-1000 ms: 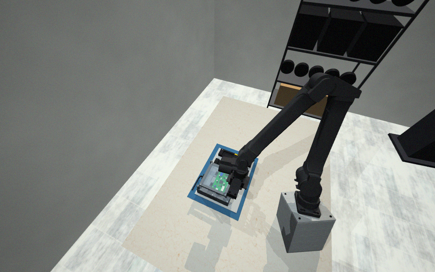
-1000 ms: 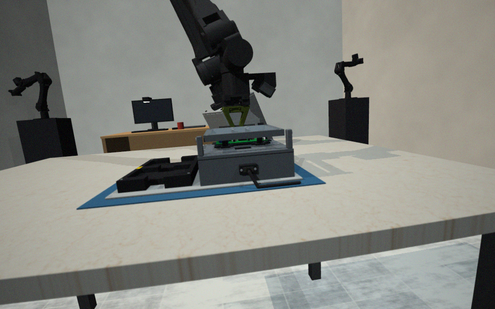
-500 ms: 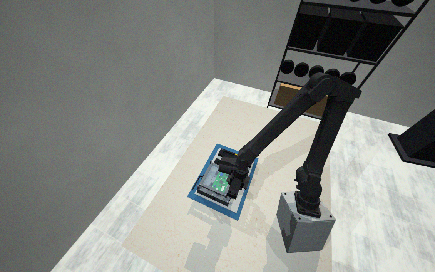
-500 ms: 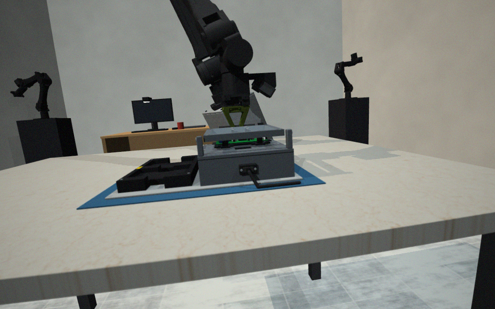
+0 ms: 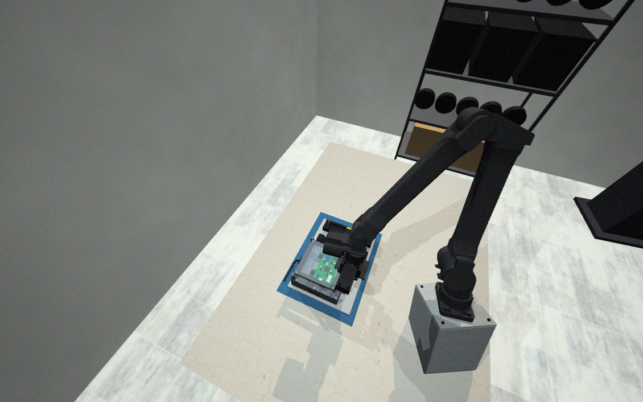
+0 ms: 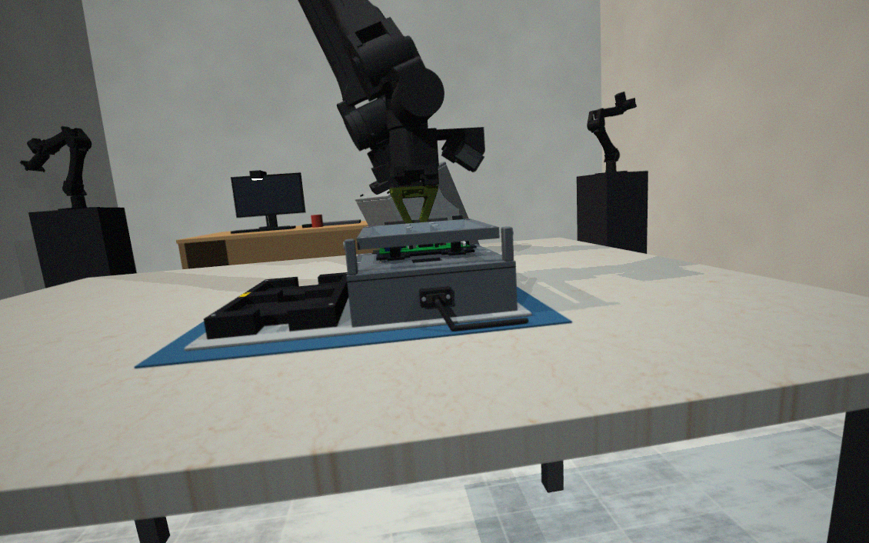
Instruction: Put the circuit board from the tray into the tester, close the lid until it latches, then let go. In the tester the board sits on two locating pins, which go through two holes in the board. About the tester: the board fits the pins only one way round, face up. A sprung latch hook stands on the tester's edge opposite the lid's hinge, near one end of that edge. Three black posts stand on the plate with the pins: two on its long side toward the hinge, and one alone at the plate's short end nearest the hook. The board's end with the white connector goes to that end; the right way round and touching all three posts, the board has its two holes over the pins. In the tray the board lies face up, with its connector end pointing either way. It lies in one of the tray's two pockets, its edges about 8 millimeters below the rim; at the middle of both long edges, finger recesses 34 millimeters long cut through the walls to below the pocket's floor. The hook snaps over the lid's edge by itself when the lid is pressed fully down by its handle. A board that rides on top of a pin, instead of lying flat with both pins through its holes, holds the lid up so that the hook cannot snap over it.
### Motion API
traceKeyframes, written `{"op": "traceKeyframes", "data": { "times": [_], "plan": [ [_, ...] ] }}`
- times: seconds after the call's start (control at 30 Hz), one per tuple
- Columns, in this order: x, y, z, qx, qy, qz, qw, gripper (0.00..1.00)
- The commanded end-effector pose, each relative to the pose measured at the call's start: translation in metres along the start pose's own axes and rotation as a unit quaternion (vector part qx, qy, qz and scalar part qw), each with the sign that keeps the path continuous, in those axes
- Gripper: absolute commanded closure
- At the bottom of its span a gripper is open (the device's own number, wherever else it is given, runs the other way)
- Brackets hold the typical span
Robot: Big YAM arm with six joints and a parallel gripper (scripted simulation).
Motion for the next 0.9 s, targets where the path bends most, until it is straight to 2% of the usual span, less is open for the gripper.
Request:
{"op": "traceKeyframes", "data": {
  "times": [0.0,0.87],
  "plan": [
    [-0.0065,-0.0146,-0.0046,0.001,-0.005,0.0,1.0,1.0],
    [-0.006,-0.0177,-0.0046,0.001,-0.004,0.0,1.0,1.0]
  ]
}}
Point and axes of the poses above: the point where the finger pads meet when closed, its own y axis back along the fingers, its own x axis across the jaws, z = x × y, the point moved 1 cm from there along y, back along the fingers, and after that the axes turned 1 degree about -y, right-handed, at the moved point
